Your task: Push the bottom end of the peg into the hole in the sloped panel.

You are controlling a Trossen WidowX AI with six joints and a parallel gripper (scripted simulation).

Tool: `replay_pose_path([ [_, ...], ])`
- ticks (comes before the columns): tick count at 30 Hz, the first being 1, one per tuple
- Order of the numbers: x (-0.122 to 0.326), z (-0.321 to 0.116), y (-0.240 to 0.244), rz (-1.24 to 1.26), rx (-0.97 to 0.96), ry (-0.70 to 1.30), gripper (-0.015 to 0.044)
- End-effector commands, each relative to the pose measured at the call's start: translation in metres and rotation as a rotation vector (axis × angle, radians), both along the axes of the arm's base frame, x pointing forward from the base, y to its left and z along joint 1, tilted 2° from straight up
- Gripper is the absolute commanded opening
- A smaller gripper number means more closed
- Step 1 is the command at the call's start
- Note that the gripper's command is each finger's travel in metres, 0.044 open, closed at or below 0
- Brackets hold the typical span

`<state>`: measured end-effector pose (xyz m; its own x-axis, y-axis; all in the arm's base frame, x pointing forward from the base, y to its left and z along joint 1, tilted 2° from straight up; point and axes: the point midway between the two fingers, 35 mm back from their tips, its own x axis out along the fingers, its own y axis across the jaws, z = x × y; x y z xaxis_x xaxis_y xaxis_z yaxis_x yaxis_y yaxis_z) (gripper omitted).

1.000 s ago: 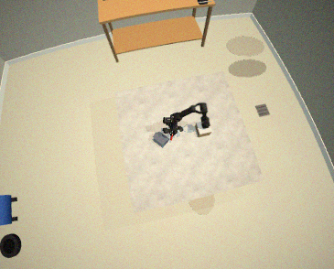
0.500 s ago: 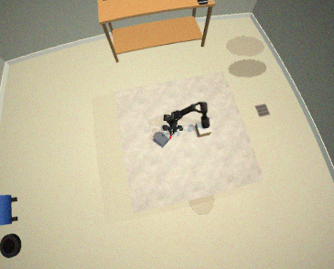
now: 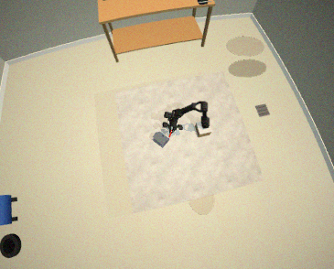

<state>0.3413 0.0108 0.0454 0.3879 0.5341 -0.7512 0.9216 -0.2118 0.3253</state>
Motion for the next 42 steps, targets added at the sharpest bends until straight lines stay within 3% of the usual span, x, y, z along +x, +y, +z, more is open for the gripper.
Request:
replay_pose_path([
  [1, -0.001, 0.000, -0.004, -0.034, 0.027, 0.004, 0.0000],
  [42, -0.008, 0.009, -0.051, -0.362, 0.295, 0.033, 0.0000],
])
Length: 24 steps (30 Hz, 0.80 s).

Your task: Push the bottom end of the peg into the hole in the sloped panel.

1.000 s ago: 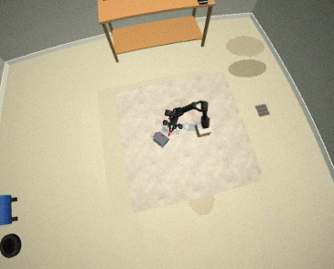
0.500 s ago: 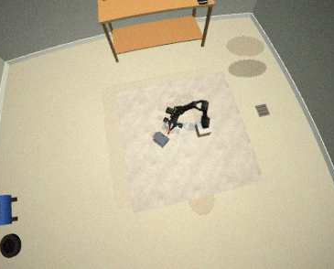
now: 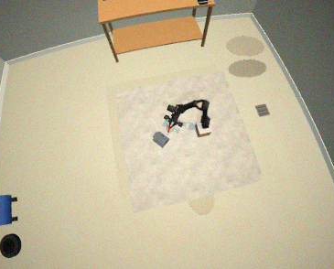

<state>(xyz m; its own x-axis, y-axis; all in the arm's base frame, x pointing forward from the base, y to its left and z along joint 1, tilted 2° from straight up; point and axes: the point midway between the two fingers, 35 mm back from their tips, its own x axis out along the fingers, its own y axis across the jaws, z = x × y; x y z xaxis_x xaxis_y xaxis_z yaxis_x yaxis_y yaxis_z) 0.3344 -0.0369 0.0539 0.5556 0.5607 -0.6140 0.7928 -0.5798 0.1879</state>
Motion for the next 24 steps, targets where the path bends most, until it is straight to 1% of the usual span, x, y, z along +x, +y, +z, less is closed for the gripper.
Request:
replay_pose_path([
  [1, -0.002, 0.001, -0.004, -0.029, 0.028, 0.002, 0.0000],
  [10, -0.005, 0.003, -0.014, -0.094, 0.089, 0.005, 0.0000],
  [24, 0.005, -0.004, -0.010, -0.122, 0.112, 0.006, 0.0000],
])
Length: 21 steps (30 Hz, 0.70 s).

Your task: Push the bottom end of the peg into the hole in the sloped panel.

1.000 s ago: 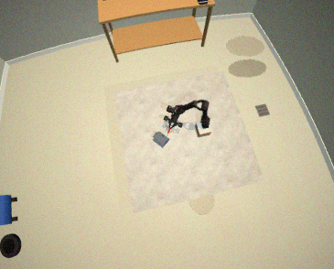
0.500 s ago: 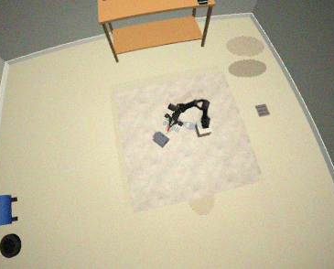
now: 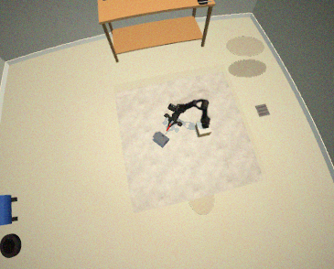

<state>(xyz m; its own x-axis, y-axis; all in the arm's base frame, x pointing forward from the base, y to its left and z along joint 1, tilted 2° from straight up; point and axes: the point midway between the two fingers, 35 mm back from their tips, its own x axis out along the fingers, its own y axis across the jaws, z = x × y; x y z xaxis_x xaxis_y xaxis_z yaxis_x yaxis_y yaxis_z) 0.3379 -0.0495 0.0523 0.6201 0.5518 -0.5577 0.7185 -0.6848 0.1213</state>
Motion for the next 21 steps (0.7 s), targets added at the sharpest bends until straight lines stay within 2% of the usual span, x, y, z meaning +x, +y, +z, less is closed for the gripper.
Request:
replay_pose_path([
  [1, 0.003, -0.003, 0.003, -0.006, 0.012, 0.004, 0.0000],
  [21, 0.018, -0.015, 0.011, -0.051, 0.059, 0.003, 0.0000],
])
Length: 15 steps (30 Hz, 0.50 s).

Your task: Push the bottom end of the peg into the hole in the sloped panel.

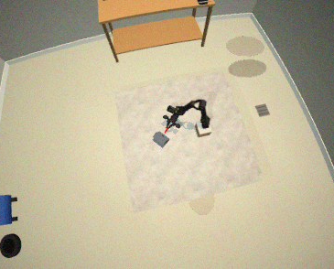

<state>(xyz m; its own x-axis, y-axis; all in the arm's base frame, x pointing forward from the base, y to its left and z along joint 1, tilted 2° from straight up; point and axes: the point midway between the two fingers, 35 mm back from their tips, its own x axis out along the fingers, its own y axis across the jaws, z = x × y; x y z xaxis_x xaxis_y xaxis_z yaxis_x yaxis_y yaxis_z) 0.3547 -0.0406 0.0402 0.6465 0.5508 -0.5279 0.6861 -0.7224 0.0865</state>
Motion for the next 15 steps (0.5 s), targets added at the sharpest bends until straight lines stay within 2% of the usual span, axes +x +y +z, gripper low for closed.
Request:
replay_pose_path([
  [1, 0.0013, -0.0030, 0.0023, -0.006, 0.008, 0.005, 0.0000],
  [15, 0.0064, -0.0083, 0.0067, -0.023, 0.031, 0.002, 0.0000],
])
